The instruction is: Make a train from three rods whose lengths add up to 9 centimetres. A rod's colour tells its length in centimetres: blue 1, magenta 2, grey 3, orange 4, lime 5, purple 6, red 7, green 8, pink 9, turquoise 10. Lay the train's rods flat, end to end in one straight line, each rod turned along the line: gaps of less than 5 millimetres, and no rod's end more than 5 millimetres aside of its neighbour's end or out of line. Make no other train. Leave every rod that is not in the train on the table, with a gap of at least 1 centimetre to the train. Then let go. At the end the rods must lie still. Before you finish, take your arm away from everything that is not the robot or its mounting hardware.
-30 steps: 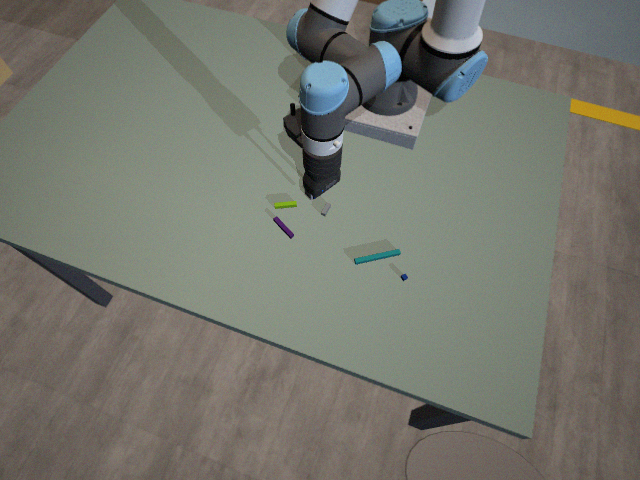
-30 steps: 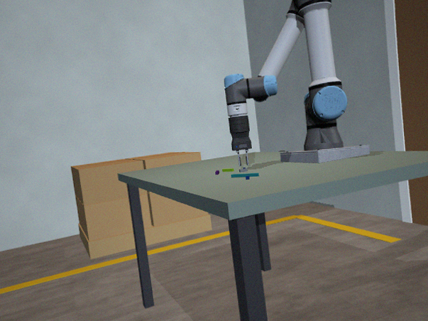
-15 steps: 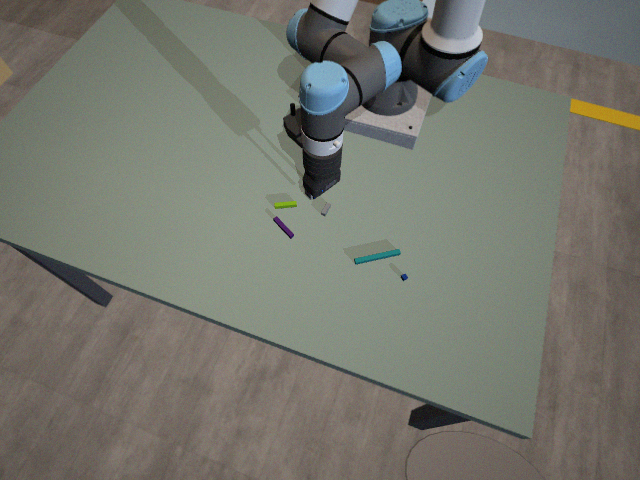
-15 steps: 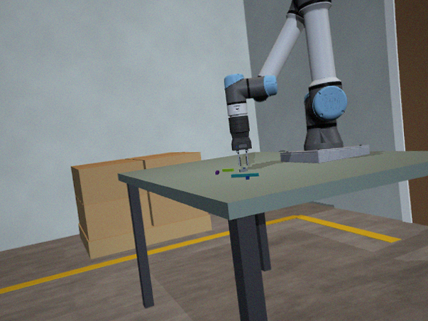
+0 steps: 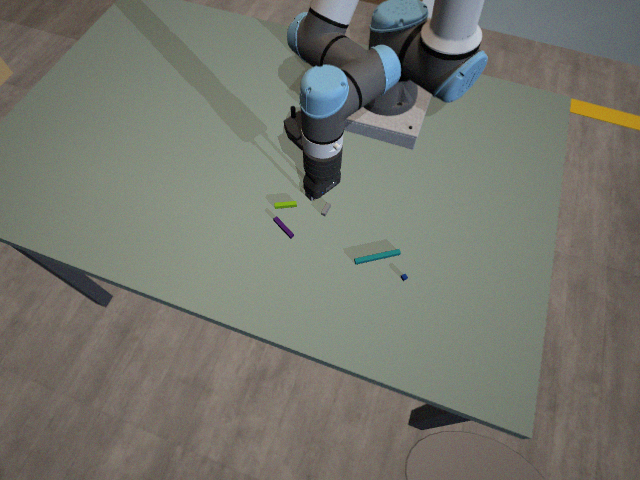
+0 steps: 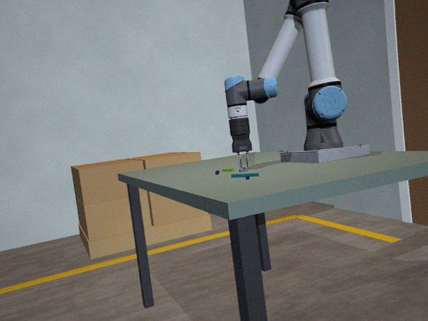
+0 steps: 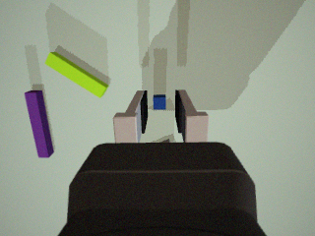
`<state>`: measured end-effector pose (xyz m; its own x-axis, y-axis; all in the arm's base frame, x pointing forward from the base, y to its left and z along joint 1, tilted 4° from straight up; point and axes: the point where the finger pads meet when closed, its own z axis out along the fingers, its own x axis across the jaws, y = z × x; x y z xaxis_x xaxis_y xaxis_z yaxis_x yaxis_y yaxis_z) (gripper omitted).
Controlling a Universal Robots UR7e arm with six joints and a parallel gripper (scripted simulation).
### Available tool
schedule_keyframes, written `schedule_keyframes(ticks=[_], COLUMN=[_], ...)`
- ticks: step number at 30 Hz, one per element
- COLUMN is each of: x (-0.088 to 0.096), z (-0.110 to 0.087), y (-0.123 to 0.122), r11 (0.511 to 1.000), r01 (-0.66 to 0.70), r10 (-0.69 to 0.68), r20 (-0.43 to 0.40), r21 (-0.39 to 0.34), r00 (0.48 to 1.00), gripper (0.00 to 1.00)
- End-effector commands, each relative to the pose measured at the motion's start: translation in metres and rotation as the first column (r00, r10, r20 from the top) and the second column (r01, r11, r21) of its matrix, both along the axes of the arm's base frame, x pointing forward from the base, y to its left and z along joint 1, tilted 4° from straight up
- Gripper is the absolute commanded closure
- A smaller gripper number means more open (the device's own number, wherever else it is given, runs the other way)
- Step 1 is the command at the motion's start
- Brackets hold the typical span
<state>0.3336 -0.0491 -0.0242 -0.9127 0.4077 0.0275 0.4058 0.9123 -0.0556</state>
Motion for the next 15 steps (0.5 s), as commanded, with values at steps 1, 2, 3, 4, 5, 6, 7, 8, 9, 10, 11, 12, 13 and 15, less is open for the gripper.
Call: schedule_keyframes(ticks=[1,2,3,4,5,6,7,8,9,10,11,12,13,15], x=[-0.0014,-0.0014,-0.0014,-0.0014,-0.0014,-0.0014,-0.0015,-0.0014,-0.0013,-0.0011,-0.0009,-0.0007,-0.0006,-0.0003], z=[-0.0071,-0.0079,-0.0079,-0.0079,-0.0086,-0.0092,-0.0096,-0.01,-0.0102,-0.0102,-0.0102,-0.0102,-0.0101,-0.0099], y=[-0.0009,-0.0009,-0.0009,-0.0009,-0.0009,-0.0009,-0.0009,-0.0009,-0.001,-0.0011,-0.0012,-0.0013,-0.0013,-0.0014], r11=[1.0,1.0,1.0,1.0,1.0,1.0,1.0,1.0,1.0,1.0,1.0,1.0,1.0,1.0], r01=[0.002,0.002,0.002,0.002,0.001,0.001,0.001,0.001,0.001,0.001,0.001,0.001,0.001,0.001], r10=[-0.002,-0.002,-0.002,-0.002,-0.001,-0.001,-0.001,-0.001,-0.001,-0.001,-0.001,-0.001,-0.001,-0.001], r20=[-0.001,-0.001,-0.001,-0.001,-0.001,-0.001,-0.001,-0.001,0.0,0.0,0.0,0.001,0.001,0.001], r21=[0.0,0.0,0.0,0.0,0.0,0.0,0.0,0.0,-0.001,-0.001,-0.001,-0.001,-0.001,-0.001], r00=[1.0,1.0,1.0,1.0,1.0,1.0,1.0,1.0,1.0,1.0,1.0,1.0,1.0,1.0], gripper=[0.46,0.46,0.46,0.46,0.46,0.46,0.46,0.46,0.46,0.46,0.46,0.46,0.46,0.46])
